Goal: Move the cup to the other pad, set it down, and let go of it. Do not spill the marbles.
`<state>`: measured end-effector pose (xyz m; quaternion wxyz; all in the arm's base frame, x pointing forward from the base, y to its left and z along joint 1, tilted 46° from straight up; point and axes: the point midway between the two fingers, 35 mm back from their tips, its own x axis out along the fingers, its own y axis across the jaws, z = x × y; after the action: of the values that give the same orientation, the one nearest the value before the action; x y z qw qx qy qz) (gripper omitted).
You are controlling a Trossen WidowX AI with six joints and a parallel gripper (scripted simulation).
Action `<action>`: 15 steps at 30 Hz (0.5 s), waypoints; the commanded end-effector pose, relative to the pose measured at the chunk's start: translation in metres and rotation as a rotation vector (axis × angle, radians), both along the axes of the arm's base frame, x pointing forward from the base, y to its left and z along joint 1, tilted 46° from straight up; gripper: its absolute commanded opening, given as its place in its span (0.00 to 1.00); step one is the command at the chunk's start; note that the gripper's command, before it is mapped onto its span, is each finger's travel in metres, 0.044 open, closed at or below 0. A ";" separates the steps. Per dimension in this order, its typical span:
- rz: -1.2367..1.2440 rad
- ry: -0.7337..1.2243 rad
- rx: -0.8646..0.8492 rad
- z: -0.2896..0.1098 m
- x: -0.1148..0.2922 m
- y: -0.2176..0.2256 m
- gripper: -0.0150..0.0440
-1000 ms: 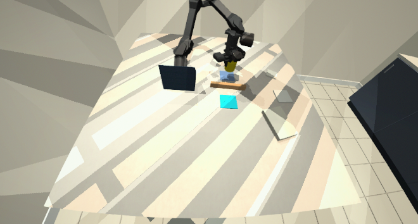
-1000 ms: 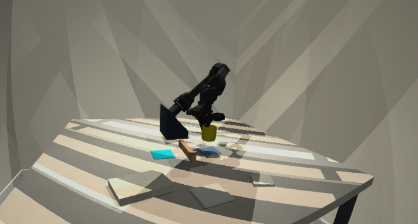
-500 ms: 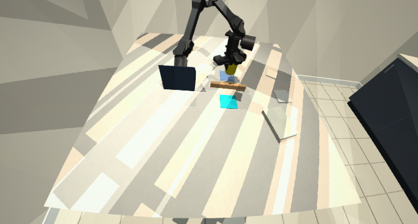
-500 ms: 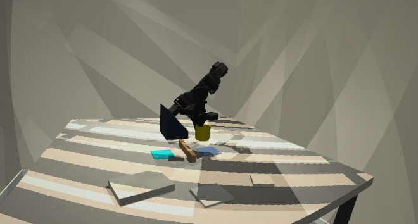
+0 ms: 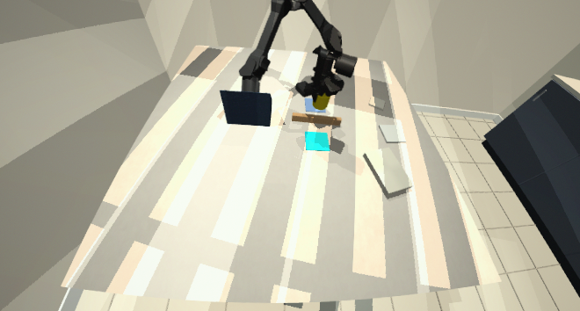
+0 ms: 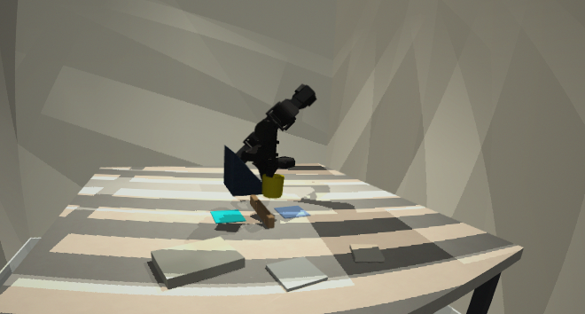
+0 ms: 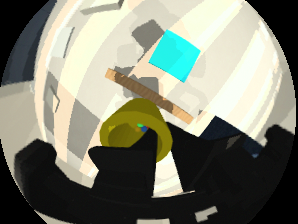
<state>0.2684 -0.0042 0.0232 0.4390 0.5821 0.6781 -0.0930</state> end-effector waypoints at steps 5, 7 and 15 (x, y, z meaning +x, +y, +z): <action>0.004 0.004 -0.002 -0.016 -0.002 -0.015 0.25; 0.004 0.004 -0.003 -0.019 -0.002 -0.018 0.25; 0.004 0.004 -0.004 -0.031 -0.004 -0.031 0.25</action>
<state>0.2655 -0.0302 -0.0008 0.4394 0.5816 0.6781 -0.0941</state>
